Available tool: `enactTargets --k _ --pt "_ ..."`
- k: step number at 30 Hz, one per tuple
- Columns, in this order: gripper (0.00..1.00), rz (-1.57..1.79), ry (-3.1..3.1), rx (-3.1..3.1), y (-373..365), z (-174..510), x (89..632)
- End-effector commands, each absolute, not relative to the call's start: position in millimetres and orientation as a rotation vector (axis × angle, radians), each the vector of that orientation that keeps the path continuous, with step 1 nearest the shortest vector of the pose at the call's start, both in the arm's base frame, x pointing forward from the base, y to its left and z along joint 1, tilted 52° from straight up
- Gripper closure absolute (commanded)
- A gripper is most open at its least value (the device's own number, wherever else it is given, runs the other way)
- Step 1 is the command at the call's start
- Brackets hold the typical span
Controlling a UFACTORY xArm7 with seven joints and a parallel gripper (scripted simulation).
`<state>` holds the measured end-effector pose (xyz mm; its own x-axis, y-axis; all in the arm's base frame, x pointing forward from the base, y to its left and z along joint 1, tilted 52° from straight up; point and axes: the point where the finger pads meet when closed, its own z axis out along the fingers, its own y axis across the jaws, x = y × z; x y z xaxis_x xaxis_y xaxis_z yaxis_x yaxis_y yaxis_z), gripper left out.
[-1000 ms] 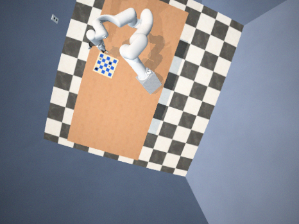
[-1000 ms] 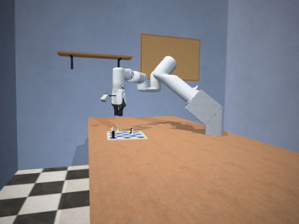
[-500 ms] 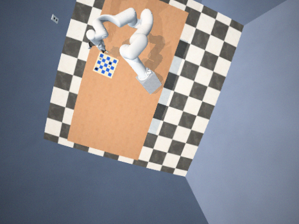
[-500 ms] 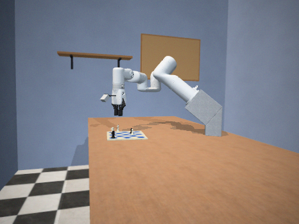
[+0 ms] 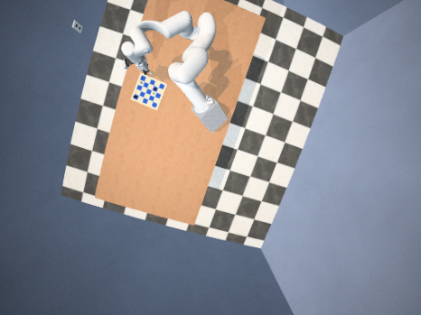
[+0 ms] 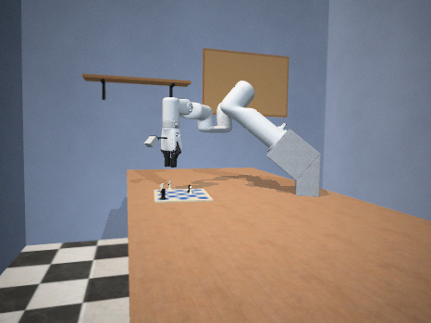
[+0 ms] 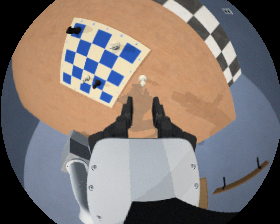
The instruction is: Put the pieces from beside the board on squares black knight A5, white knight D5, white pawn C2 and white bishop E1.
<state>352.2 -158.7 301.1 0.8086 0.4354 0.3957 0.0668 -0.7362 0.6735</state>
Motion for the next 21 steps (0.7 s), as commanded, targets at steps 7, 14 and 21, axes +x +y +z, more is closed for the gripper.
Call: enactTargets --k 7,14,21 --pt "0.63 0.720 0.368 2.320 -160 300 354" --pt "0.63 0.720 0.368 2.320 -164 295 359" --pt "0.63 0.720 0.368 2.320 -168 290 364"
